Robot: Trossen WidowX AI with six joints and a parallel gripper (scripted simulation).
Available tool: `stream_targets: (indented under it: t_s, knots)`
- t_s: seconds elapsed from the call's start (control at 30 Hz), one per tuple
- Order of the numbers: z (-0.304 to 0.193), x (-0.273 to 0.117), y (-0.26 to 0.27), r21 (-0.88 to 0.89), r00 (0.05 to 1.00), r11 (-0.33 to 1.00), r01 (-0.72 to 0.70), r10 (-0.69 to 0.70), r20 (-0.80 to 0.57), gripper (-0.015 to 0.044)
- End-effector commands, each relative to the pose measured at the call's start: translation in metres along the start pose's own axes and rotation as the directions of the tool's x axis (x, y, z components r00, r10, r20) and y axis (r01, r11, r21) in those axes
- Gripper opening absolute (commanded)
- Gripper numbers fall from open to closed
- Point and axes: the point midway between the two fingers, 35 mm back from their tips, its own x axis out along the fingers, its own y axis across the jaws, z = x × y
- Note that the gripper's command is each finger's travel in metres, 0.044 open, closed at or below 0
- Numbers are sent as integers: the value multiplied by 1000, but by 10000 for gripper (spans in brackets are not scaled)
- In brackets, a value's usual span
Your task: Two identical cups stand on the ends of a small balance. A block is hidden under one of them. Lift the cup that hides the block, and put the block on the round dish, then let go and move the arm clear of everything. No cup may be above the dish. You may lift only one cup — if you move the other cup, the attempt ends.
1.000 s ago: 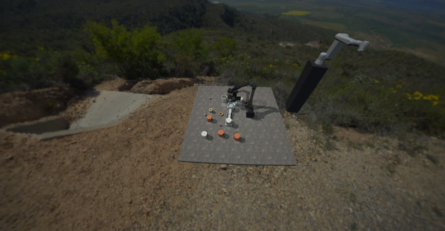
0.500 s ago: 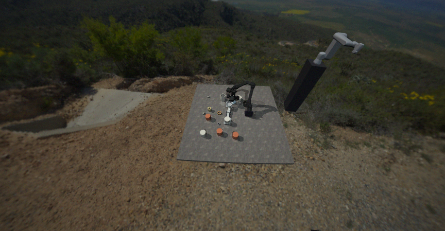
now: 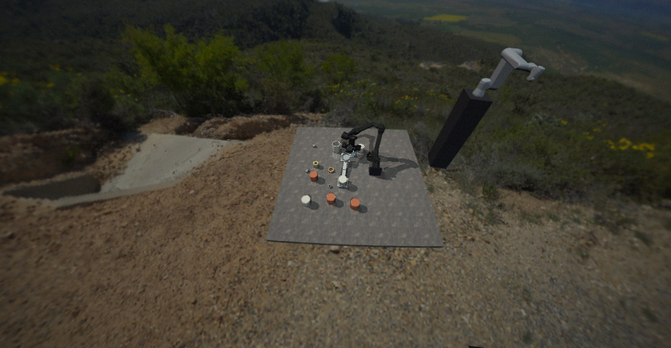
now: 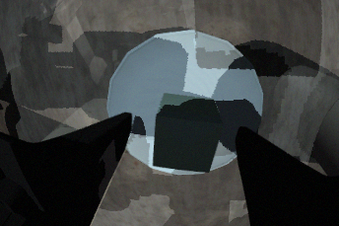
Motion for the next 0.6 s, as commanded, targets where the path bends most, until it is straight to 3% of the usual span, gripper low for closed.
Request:
stream_targets:
  t_s: [0.0, 0.17, 0.4, 0.57]
  knots:
    - [0, -3, 0, 3, 1000, 1000, 0, 0, 0, 420]
    - [2, -55, 0, -3, 1000, 1000, -2, 2, 6, 440]
    - [2, -59, 0, -4, 1000, 1000, -2, 2, 7, 440]
    - [3, -98, 0, -10, 1000, 1000, -4, 4, 12, 440]
